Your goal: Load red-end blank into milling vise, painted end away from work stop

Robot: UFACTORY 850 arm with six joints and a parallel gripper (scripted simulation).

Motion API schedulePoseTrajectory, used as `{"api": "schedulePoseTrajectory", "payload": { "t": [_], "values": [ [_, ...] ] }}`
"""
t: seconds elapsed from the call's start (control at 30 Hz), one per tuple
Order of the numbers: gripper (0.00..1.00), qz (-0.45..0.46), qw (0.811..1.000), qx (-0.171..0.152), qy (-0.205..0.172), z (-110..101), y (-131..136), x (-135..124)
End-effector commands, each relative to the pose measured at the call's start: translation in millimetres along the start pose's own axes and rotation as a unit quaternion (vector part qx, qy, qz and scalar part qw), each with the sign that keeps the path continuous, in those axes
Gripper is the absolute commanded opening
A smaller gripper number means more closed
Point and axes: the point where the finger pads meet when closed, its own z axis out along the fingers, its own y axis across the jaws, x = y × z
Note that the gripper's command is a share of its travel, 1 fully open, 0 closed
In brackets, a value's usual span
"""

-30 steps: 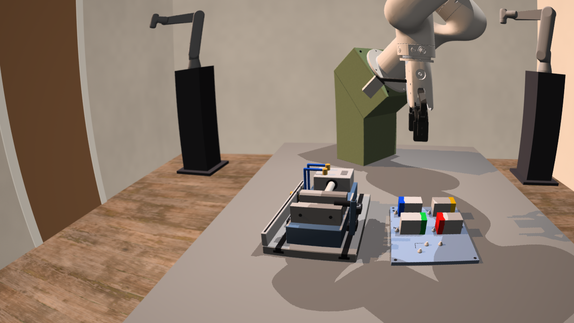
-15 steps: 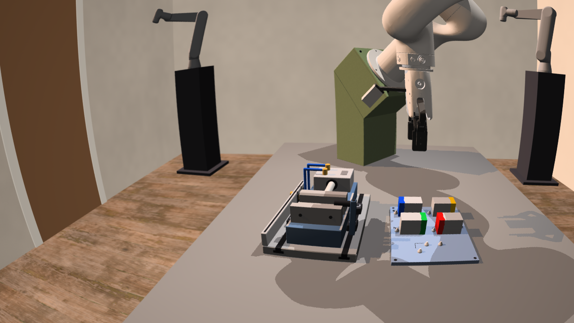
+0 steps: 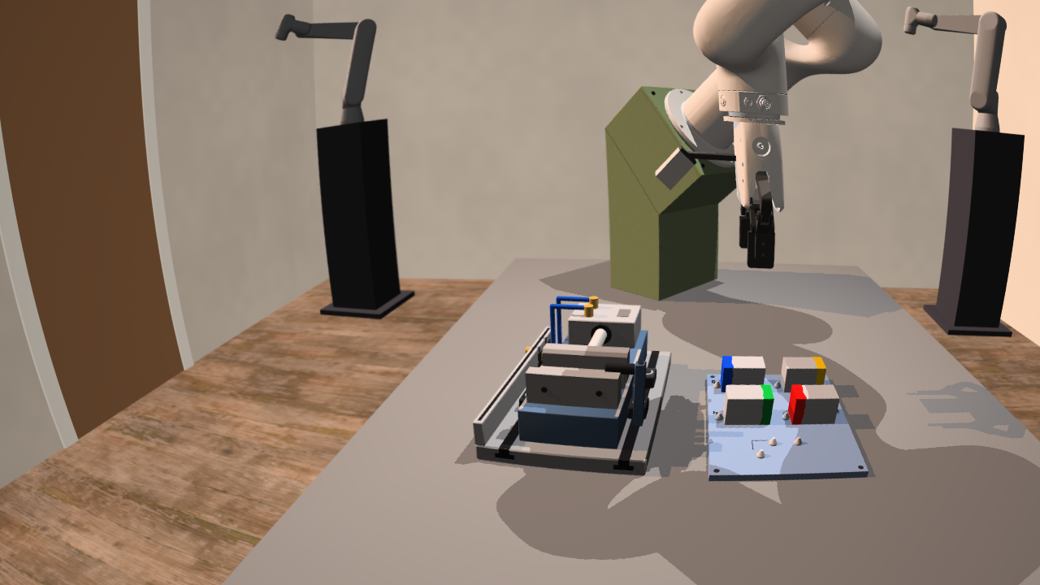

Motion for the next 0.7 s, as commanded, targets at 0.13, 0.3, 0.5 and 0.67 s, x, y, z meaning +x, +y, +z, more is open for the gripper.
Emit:
{"api": "schedulePoseTrajectory", "payload": {
  "t": [0.13, 0.3, 0.5, 0.67],
  "values": [
    [1.0, 0.0, 1.0, 0.0, 0.0, -4.2, -0.5, -0.2],
    [1.0, 0.0, 1.0, 0.0, 0.0, -4.2, -0.5, -0.2],
    [1.0, 0.0, 1.0, 0.0, 0.0, -5.2, -0.5, -0.3],
    [1.0, 0.0, 1.0, 0.0, 0.0, -6.5, -0.5, -0.4]
  ]
}}
